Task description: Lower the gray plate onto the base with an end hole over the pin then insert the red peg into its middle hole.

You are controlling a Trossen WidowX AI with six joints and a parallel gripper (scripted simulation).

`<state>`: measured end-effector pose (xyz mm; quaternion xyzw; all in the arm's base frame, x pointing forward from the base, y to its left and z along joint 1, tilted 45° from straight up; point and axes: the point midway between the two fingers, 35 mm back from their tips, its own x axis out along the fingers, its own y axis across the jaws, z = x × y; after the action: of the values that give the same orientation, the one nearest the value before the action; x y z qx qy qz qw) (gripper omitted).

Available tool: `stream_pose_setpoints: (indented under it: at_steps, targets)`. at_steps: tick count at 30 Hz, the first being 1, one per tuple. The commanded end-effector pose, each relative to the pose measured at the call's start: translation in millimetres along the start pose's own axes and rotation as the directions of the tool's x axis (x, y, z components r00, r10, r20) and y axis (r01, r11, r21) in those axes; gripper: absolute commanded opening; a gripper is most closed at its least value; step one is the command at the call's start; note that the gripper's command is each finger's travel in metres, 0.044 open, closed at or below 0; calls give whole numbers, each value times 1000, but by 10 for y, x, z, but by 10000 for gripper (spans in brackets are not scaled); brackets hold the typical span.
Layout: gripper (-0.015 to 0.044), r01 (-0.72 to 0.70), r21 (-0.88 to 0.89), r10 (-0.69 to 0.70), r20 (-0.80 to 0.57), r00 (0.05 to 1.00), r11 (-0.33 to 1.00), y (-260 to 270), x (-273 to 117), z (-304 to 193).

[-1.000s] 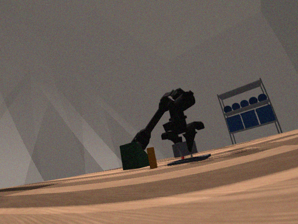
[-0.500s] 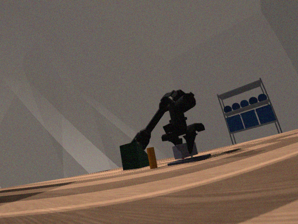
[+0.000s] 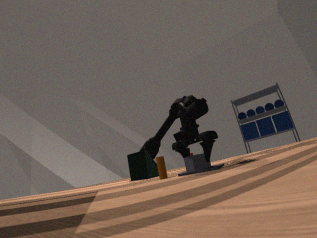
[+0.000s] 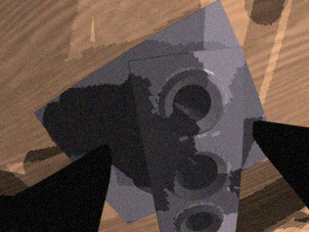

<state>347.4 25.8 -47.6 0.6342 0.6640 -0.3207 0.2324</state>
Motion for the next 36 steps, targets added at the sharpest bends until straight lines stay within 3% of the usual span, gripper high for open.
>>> stream_pose_setpoints:
  at_steps: [1,10,19,27,36]
  targets:
    - [440,0,-2,0,1,1000,1000,5,-24,0]
    - [440,4,7,-4,-2,1000,1000,11,-1152,17]
    - [440,4,-21,-4,-2,1000,1000,-8,-1195,-54]
    - [440,5,-361,-6,-2,1000,933,-669,-1311,-924]
    - [440,3,-674,-12,-9,1000,739,-1562,-1212,-1525]
